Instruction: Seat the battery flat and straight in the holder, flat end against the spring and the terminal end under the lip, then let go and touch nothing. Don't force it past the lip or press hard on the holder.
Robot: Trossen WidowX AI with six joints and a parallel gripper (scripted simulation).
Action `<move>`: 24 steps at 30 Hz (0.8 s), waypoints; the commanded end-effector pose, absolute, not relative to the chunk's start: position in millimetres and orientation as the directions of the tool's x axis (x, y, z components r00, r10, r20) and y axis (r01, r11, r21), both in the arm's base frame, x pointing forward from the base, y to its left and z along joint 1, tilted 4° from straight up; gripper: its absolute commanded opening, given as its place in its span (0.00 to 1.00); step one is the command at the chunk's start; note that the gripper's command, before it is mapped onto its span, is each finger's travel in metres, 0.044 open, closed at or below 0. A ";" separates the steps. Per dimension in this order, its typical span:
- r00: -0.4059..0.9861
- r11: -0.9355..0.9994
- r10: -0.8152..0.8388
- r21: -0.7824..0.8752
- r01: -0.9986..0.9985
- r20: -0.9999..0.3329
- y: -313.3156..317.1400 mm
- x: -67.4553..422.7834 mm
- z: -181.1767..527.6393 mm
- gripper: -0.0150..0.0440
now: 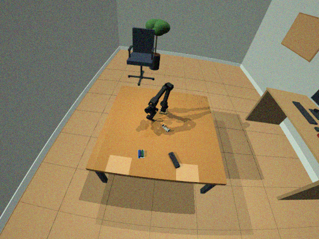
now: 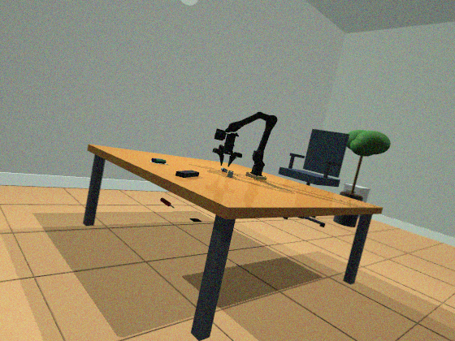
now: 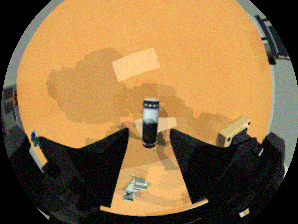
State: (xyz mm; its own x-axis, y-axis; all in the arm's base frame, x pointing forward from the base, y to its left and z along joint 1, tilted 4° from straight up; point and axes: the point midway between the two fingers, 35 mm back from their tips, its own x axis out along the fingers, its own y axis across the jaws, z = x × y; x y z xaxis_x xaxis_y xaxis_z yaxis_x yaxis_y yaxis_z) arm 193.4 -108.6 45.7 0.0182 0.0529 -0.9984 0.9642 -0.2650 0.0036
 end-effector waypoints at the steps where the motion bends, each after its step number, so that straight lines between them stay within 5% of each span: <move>1: 0.018 -0.270 0.058 0.002 0.963 -0.998 -107.3 193.1 38.2 0.64; 18: 0.018 -0.270 0.058 0.002 0.963 -0.998 -104.9 192.2 13.2 0.64; 24: 0.018 -0.270 0.058 0.002 0.963 -0.998 -104.9 192.2 13.2 0.40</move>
State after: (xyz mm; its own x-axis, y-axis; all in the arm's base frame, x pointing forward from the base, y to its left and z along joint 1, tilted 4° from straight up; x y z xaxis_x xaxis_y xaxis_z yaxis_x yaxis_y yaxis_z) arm 192.2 -105.7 14.2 0.0162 0.0544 -0.9984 0.9642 -0.2652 0.0012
